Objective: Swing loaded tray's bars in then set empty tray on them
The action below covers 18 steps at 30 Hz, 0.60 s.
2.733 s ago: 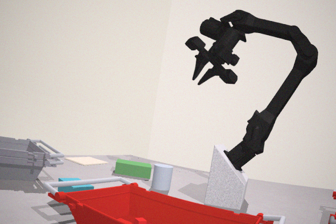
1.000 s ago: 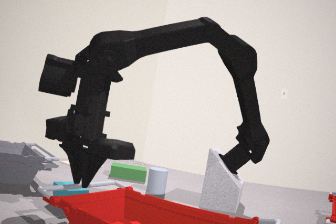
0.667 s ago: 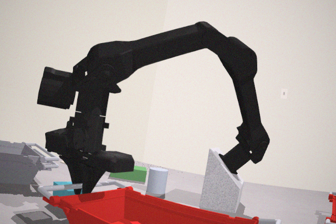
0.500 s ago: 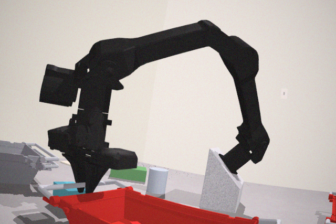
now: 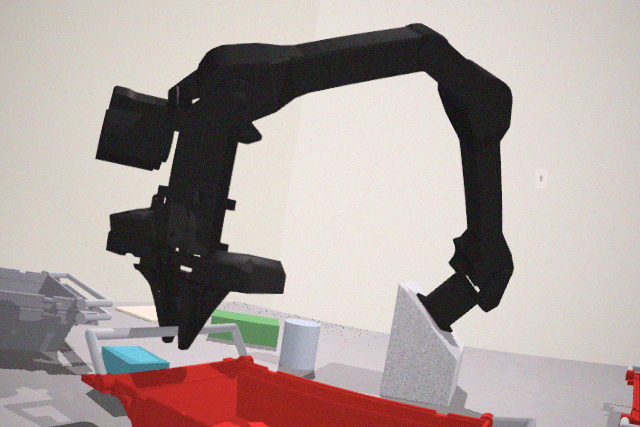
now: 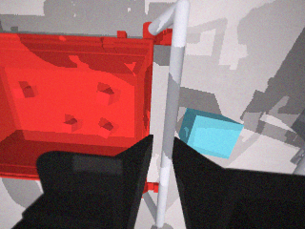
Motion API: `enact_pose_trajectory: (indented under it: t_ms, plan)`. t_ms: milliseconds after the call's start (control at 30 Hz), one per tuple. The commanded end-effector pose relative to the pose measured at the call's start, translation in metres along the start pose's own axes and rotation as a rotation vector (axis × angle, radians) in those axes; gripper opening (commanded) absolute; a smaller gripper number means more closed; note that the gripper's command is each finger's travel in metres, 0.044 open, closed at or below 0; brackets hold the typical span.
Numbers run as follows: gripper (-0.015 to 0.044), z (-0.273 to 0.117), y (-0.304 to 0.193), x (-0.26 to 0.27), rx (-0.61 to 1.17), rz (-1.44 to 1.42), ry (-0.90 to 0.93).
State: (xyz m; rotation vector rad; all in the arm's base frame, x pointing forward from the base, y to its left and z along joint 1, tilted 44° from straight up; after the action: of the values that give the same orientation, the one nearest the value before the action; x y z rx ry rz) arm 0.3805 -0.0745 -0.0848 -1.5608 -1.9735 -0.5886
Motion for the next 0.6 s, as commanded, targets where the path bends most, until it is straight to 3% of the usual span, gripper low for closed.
enact_pose_trajectory:
  t_ms: [0, 400, 567]
  plan:
    - [0.0087, 0.004, 0.006, 0.02, -0.001, -0.012, 0.026]
    - [0.0087, 0.025, 0.01, 0.052, -0.001, -0.012, 0.029]
    - [0.0087, 0.013, 0.009, 0.05, -0.001, -0.012, 0.028]
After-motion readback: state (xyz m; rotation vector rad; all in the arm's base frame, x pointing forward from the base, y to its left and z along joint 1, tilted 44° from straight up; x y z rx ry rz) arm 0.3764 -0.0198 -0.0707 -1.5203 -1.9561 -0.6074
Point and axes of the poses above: the point midway between the two fingers, 35 mm back from their tips, its own z axis out along the fingers, its own x axis across the jaws, y = z × x, the point moved 5 cm from there along -z, back along the fingers, and after that the axes turned 7 degrees about -z, right-handed, at the moved point
